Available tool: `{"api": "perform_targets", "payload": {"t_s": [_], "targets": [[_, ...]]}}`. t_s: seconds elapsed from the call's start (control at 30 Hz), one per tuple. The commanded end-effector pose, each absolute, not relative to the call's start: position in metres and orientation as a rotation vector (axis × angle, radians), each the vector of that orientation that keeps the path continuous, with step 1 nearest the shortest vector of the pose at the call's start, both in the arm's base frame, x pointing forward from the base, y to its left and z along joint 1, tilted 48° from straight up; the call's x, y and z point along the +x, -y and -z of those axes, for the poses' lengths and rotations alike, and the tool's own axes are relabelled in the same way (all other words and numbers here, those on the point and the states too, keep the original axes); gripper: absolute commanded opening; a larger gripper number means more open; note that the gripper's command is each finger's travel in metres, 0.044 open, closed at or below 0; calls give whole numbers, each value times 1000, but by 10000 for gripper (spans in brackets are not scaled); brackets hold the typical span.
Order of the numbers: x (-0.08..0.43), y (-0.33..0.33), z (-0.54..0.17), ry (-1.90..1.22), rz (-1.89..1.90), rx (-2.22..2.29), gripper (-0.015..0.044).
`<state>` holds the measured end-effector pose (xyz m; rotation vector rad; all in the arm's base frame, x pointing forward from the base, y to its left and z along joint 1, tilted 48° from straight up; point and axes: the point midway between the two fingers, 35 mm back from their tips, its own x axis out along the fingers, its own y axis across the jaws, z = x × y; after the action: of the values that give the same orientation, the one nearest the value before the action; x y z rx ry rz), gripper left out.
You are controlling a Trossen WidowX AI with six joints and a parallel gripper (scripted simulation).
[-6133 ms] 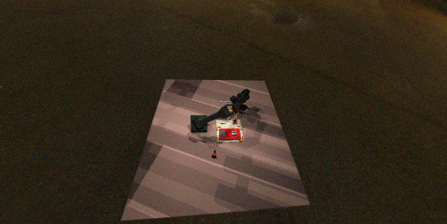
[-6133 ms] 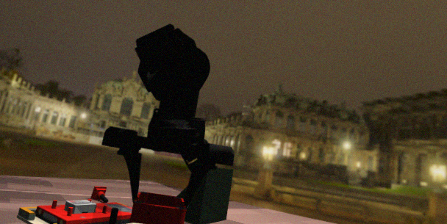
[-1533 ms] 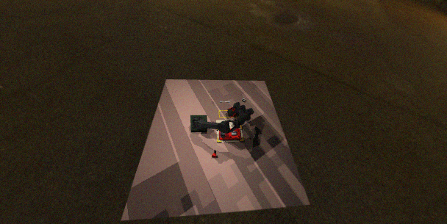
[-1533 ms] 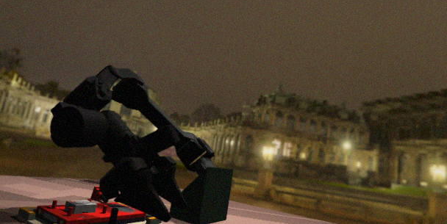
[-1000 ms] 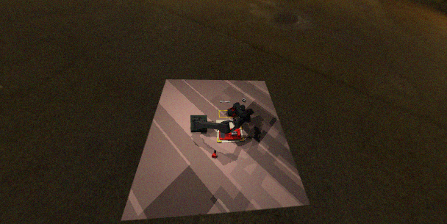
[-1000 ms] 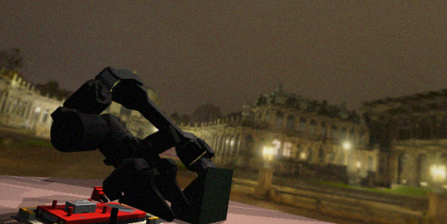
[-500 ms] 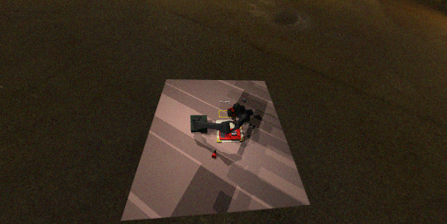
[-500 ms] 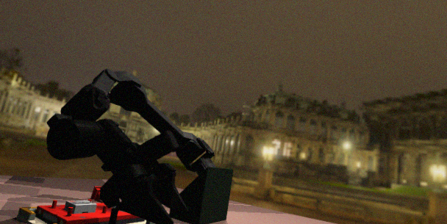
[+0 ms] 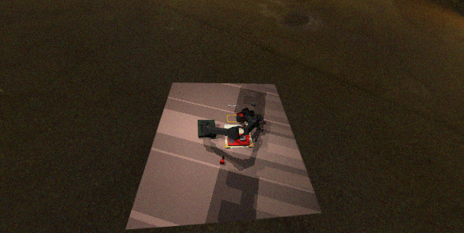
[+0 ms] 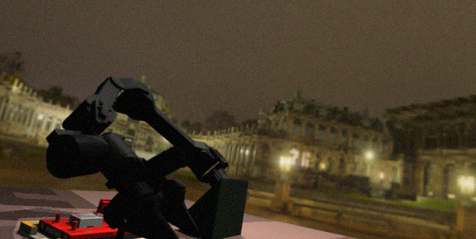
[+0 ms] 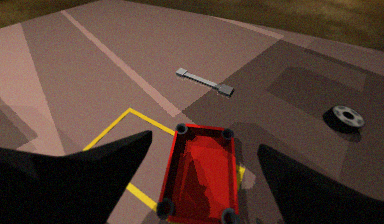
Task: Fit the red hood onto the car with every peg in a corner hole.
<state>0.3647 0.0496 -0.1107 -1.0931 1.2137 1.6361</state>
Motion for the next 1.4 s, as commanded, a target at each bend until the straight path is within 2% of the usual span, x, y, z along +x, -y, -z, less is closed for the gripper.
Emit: {"api": "perform_targets", "payload": {"t_s": [0.0,1.37], "targets": [[365,-47,112,-1214,-1638,-1102,440],[366,-27,128,-1206,-1629,-1111,440]]}}
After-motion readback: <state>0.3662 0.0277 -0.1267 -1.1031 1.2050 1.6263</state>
